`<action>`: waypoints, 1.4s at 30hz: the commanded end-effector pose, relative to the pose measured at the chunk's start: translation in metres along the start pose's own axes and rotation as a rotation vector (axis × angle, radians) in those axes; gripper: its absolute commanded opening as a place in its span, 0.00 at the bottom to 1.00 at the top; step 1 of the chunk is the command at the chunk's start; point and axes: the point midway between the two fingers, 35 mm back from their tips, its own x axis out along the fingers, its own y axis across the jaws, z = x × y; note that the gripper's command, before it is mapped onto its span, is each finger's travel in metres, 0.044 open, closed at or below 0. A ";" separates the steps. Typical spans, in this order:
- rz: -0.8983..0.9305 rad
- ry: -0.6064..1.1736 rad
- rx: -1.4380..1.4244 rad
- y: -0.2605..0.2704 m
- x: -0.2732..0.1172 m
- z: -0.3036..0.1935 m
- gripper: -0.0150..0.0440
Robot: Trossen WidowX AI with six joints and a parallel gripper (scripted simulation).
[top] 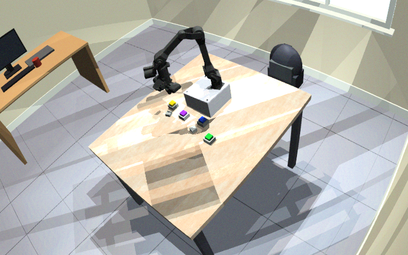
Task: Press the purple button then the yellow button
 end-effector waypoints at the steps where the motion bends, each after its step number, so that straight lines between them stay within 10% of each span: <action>1: 0.013 0.006 -0.019 -0.022 0.002 -0.009 0.29; 9: 0.013 0.006 -0.020 -0.021 0.064 -0.010 0.29; 42: 0.013 0.006 -0.020 -0.021 0.096 -0.010 0.29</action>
